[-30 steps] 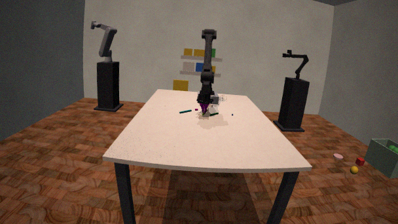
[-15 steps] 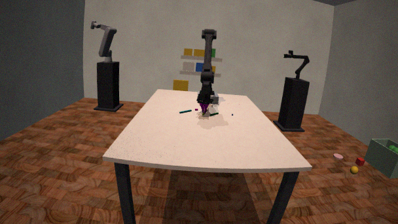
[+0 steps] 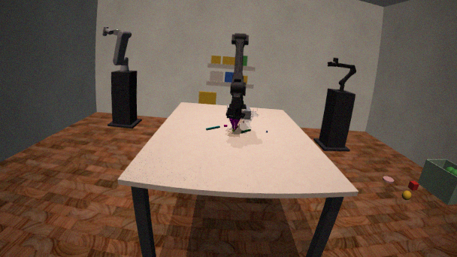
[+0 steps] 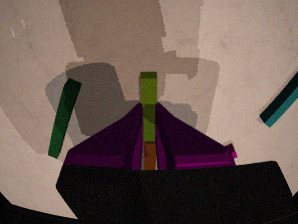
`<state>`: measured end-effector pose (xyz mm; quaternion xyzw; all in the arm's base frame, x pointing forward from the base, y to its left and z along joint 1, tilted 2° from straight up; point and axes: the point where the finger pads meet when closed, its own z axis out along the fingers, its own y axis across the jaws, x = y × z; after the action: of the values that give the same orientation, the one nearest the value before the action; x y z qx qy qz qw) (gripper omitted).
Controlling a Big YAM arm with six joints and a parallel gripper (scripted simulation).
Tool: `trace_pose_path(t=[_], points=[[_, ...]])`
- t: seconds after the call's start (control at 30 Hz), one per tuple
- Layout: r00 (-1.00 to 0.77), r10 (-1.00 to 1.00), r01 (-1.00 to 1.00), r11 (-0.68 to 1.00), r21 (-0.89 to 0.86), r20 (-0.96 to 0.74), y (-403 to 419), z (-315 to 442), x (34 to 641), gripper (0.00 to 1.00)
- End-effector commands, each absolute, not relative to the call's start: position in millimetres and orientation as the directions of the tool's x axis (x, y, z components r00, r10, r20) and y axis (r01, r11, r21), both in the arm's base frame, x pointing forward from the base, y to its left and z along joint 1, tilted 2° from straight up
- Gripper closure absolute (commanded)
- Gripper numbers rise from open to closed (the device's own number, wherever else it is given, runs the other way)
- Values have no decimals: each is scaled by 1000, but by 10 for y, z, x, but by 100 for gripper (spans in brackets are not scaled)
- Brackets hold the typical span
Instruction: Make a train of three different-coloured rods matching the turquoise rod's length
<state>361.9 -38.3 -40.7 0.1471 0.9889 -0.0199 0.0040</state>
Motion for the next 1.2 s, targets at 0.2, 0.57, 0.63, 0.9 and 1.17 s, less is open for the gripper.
trace_pose_path(t=[0.2,0.57,0.63,0.9,1.17], points=[[-952,292,295,955,-22,-89,-357,252,3898,96],[-956,291,292,956,-37,-24,-329,572,3675,96],[-957,291,292,956,-37,-22,-329,567,3676,96],[-956,290,292,956,-34,-34,-330,562,3703,96],[-962,269,271,962,-31,-55,-313,644,3618,96]])
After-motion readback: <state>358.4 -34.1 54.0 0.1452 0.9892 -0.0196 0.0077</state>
